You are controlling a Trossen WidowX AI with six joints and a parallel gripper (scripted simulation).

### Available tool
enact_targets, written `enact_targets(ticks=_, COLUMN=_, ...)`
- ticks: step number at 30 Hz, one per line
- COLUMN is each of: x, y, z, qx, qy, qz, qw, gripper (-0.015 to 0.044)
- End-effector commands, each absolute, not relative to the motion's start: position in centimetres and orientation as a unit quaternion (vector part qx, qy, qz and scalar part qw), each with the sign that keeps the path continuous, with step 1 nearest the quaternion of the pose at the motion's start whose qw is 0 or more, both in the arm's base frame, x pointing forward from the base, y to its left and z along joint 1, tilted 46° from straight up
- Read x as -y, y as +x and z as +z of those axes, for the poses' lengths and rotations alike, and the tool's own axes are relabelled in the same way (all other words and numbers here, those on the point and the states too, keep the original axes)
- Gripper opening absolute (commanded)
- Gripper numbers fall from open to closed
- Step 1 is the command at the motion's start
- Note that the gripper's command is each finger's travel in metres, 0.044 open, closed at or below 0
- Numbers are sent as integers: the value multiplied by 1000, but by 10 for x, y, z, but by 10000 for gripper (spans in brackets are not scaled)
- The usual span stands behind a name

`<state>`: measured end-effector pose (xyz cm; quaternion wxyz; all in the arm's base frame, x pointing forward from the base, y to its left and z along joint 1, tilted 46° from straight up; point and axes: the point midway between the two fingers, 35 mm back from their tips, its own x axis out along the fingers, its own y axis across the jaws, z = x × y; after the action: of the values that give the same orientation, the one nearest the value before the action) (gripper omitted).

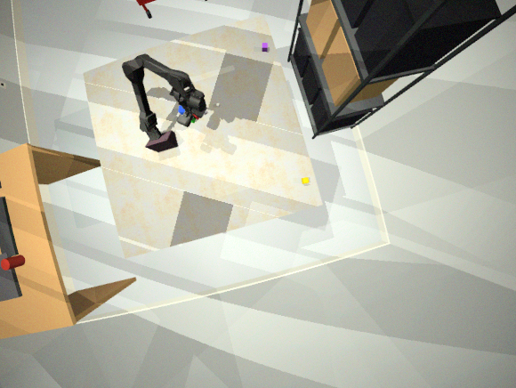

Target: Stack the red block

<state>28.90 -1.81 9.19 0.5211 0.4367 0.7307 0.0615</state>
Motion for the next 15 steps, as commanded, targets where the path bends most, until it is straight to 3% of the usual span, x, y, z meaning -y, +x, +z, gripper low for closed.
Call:
enact_targets(ticks=1, x=10, y=274, z=99, qx=-732, qy=440, qz=61, qw=517, gripper=0)
enact_targets(ticks=15, x=-16, y=221, z=117, qx=-733, qy=441, qz=60, qw=515, gripper=0)
